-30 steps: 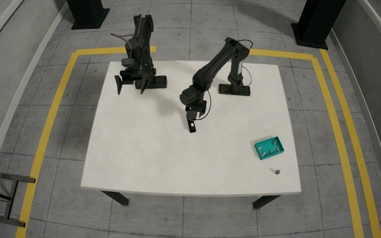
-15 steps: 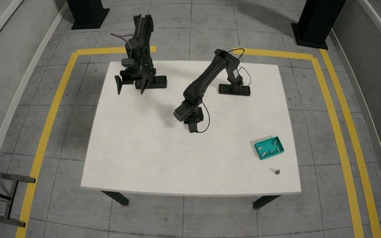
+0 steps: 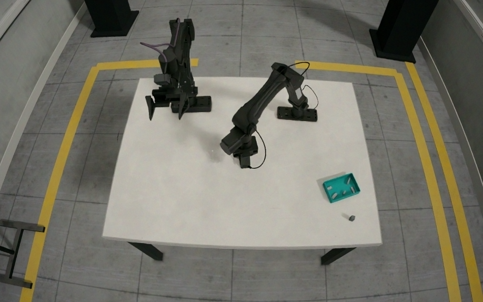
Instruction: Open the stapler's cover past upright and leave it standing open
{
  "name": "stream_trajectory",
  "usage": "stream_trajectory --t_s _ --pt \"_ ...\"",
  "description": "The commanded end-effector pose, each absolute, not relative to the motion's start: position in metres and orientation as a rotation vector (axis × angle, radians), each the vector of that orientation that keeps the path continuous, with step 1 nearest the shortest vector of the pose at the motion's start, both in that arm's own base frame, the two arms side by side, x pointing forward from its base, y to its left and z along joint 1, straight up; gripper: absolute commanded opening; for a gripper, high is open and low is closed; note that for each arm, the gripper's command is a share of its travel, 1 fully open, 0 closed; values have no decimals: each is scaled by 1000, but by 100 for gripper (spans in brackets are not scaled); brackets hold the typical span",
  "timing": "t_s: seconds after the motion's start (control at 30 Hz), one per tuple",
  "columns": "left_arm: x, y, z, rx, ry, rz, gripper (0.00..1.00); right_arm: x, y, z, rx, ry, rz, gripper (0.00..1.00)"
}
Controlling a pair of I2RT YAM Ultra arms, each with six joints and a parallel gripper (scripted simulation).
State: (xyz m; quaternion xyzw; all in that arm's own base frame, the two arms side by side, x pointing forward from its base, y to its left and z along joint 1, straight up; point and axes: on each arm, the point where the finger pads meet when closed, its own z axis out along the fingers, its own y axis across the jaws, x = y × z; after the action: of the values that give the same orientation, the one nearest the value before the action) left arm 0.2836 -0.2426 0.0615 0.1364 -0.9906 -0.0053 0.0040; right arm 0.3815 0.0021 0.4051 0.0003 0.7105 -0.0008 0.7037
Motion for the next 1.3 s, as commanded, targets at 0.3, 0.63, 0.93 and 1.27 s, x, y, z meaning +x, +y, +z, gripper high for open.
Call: stream_trajectory --t_s 0.3,0.63,0.93,1.27 --pt "288 -245 46 445 -3115 8 59 381 -1 411 6 1559 -4 100" --pt "288 -245 37 445 -3121 19 59 381 -1 411 6 1559 -4 100" --pt "288 -245 24 445 -3121 19 59 381 -1 411 6 1559 -4 100" --pt "288 -245 8 445 -3115 8 59 381 -1 411 6 1559 -4 100"
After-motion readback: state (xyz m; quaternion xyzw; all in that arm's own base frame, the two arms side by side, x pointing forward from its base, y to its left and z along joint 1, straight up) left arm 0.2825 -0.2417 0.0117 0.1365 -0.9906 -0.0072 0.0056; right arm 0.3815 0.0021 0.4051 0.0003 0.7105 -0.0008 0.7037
